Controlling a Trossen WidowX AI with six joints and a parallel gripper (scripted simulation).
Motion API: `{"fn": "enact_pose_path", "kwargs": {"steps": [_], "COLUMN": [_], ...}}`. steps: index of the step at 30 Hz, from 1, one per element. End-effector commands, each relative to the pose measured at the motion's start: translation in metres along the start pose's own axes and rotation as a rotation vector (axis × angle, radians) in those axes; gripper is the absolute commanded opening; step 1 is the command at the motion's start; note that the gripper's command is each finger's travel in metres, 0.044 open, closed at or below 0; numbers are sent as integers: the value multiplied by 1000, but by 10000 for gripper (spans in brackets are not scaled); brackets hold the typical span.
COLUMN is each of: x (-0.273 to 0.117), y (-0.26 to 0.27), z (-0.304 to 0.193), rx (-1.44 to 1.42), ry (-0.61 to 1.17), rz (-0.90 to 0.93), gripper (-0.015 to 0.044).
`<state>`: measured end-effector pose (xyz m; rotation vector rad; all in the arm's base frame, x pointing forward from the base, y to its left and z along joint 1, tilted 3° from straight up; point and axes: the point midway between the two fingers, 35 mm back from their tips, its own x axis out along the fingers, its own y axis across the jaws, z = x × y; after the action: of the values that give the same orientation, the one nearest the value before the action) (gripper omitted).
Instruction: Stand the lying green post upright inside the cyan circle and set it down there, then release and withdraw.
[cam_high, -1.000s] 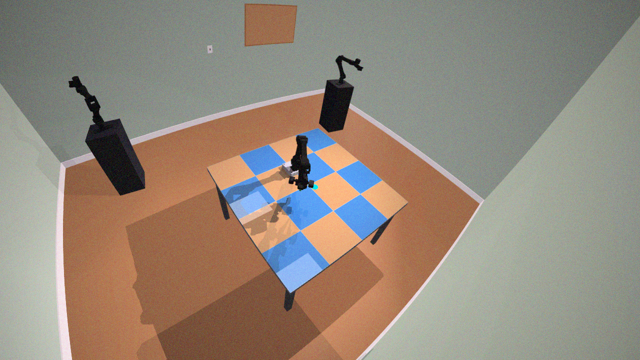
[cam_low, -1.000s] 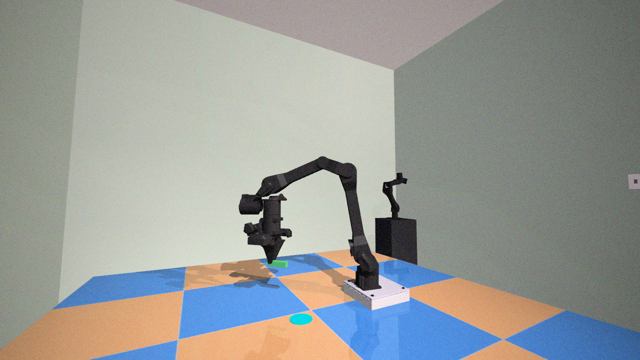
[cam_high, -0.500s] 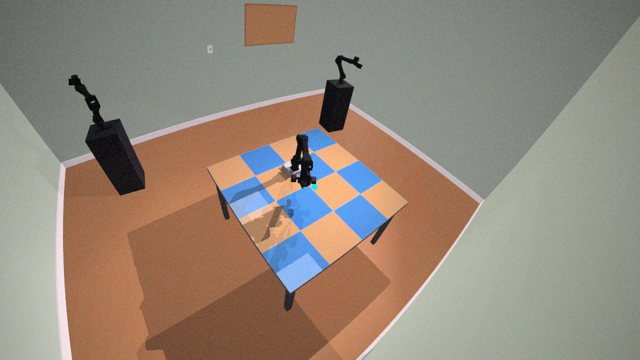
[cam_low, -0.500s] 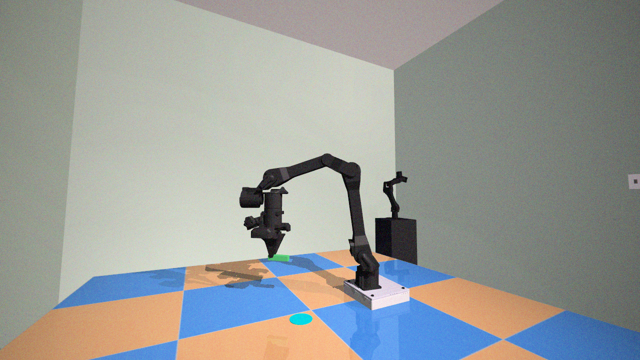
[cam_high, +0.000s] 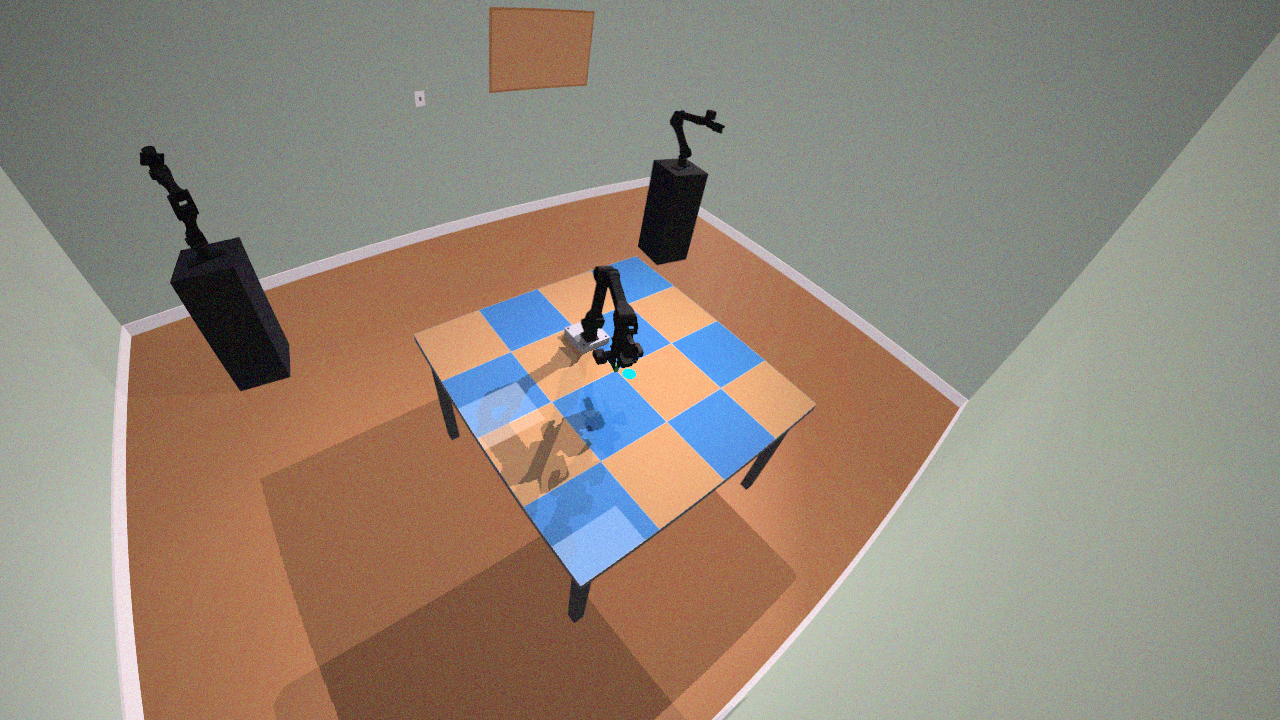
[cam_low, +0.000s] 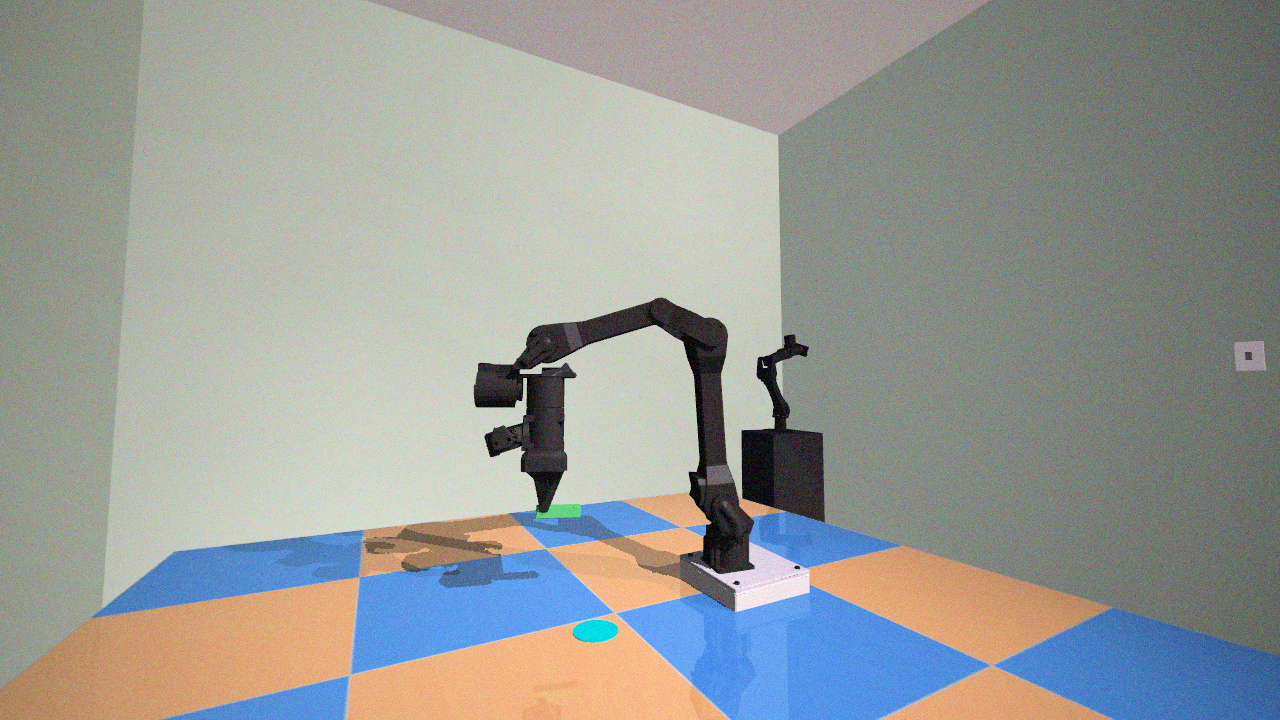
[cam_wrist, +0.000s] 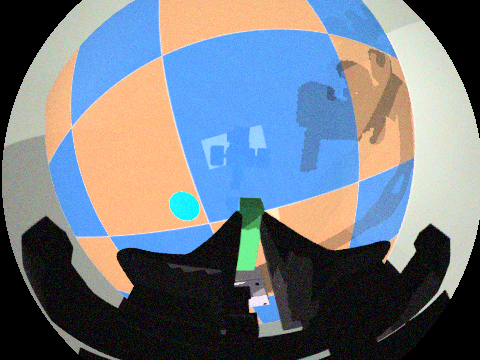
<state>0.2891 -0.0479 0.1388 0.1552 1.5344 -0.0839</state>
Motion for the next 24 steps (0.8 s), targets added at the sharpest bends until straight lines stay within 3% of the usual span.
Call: {"fn": "enact_pose_path", "kwargs": {"steps": [1, 24], "x": [-1, -8], "y": [11, 71], "z": [-6, -39], "rx": [-101, -679], "ry": [3, 4], "rz": [-4, 3], "gripper": [23, 23]}}
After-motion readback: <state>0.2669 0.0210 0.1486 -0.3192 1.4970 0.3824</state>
